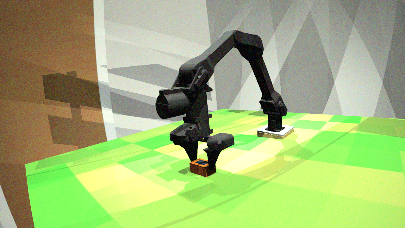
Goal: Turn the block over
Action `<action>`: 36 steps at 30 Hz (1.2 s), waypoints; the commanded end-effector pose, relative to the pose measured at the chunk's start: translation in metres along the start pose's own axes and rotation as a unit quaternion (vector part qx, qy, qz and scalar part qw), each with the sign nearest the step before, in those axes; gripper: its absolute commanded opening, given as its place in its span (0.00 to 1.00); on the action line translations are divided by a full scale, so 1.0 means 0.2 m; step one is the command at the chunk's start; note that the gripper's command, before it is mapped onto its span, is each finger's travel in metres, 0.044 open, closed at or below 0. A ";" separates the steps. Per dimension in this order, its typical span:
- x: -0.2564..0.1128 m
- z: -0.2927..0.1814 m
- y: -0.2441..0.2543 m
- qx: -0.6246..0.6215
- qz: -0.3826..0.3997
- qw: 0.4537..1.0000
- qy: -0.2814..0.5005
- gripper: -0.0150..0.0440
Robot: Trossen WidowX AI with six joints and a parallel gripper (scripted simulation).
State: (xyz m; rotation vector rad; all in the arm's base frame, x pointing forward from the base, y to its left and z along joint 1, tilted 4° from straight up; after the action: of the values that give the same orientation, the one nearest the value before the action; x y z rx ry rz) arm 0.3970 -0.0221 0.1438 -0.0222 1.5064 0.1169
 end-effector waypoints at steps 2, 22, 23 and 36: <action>0.00 0.00 0.00 0.002 -0.001 1.000 0.001 0.57; -0.14 0.00 0.00 0.002 -0.001 1.000 -0.004 0.25; -0.14 -0.01 0.00 0.002 -0.001 1.000 -0.010 0.25; -0.10 -0.08 0.00 0.004 -0.008 0.995 -0.102 0.25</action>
State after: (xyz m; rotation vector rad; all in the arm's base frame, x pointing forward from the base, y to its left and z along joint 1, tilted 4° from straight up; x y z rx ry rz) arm 0.3843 -0.0245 0.1626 -0.0243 1.3487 0.1006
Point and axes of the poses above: the point midway between the two fingers, 35 mm back from their tips, its own x axis out along the fingers, its own y axis across the jaws, z = x × y, the point moved 10 cm from there along -x, back along the fingers, and after that the axes turned 4 degrees about -x, right-handed, at the moved point
